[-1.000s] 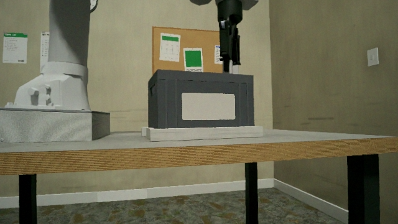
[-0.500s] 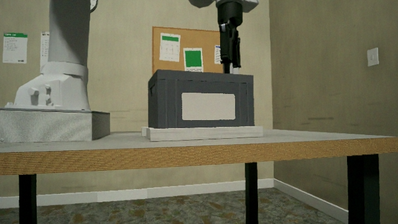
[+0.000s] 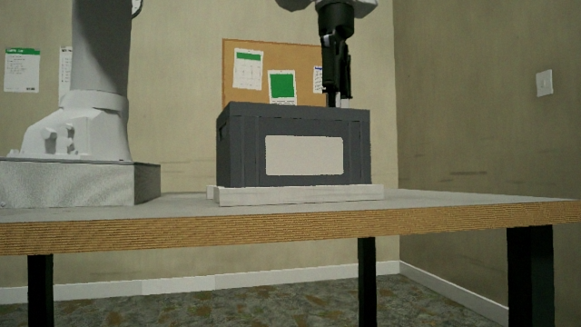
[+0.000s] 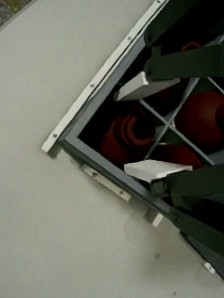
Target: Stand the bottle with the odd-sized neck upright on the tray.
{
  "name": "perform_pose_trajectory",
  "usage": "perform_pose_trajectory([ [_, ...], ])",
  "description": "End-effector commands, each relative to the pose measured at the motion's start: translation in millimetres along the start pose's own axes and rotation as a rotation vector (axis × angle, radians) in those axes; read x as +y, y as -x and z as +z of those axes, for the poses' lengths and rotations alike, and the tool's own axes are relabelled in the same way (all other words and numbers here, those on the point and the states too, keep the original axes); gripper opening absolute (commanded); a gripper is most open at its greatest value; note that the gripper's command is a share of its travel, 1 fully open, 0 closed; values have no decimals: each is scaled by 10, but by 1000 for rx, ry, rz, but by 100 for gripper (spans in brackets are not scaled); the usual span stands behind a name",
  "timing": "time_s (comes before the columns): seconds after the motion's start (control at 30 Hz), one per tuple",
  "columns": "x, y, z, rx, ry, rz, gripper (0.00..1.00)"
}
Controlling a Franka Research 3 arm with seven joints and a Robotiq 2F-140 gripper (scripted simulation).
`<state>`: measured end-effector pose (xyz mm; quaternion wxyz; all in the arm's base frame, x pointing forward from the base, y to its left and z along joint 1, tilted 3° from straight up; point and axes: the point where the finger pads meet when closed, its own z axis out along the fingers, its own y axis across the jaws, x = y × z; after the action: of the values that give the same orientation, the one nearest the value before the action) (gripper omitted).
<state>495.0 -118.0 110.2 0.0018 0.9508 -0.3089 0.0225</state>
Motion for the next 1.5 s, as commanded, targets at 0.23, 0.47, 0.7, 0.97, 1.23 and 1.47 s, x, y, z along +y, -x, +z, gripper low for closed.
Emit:
perform_pose_trajectory([
  [0.23, 12, 4, 17, -1, -1, 0, 44],
  [0.47, 12, 4, 17, -1, -1, 0, 44],
  [0.7, 12, 4, 17, -1, -1, 0, 44],
  [0.97, 12, 4, 17, -1, -1, 0, 10],
  [1.23, 12, 4, 17, -1, -1, 0, 10],
  [1.47, 12, 4, 17, -1, -1, 0, 10],
])
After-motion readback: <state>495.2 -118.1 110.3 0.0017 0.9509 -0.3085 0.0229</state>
